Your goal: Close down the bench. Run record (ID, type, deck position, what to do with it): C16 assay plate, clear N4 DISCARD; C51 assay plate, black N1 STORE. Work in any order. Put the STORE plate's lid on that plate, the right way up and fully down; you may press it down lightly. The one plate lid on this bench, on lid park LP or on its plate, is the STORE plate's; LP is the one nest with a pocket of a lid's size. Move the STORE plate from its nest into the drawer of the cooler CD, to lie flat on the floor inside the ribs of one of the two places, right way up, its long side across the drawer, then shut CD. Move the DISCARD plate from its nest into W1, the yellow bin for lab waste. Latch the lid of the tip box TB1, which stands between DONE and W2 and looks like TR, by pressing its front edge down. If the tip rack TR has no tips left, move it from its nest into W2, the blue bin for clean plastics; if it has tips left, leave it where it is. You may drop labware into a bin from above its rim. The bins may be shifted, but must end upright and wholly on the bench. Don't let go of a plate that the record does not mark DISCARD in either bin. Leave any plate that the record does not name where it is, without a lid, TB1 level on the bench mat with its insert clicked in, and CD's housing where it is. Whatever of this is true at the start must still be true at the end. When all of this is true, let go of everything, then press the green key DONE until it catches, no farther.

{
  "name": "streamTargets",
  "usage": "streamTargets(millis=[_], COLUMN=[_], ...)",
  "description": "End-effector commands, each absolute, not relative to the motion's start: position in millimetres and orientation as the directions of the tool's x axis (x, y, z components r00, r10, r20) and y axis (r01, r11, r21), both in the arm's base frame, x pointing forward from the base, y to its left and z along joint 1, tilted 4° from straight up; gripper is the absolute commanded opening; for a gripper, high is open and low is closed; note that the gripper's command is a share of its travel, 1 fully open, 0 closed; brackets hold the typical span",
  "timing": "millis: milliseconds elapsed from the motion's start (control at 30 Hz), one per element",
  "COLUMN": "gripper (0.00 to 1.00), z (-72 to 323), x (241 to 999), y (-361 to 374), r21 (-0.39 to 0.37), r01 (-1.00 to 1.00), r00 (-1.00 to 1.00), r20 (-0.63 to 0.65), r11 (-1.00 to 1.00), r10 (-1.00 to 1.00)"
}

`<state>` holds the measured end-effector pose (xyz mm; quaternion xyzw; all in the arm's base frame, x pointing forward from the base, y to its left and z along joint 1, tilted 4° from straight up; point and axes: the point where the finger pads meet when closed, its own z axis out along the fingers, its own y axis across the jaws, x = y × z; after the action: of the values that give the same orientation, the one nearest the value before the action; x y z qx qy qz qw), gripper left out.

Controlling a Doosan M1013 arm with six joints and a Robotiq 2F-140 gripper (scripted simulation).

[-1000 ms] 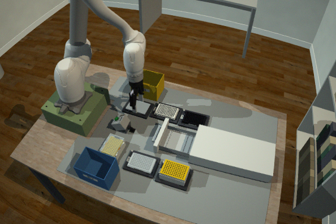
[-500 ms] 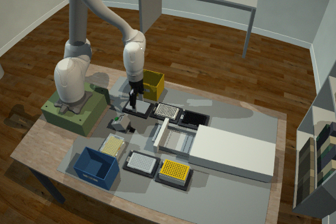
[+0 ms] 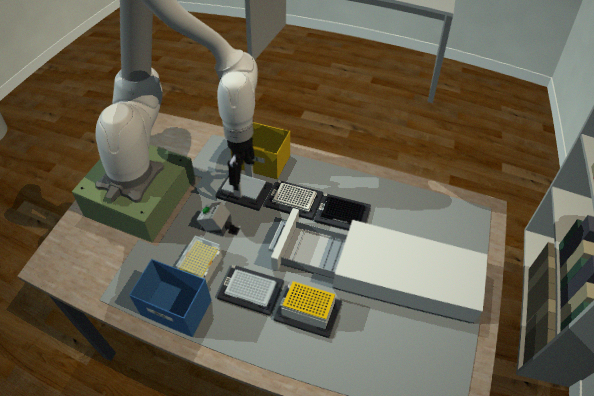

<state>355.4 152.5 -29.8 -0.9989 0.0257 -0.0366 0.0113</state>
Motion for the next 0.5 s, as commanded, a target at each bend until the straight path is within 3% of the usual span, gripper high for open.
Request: streamTargets(millis=[0,467], gripper=[0.0,0.0], z=[-26,-10], x=[355,354], y=[153,152], r21=[-0.025,-0.025], r01=[-0.05,-0.05], r00=[0.996,0.996], r20=[0.072,0.072], r11=[-0.998,-0.998], r10=[-0.052,-0.052])
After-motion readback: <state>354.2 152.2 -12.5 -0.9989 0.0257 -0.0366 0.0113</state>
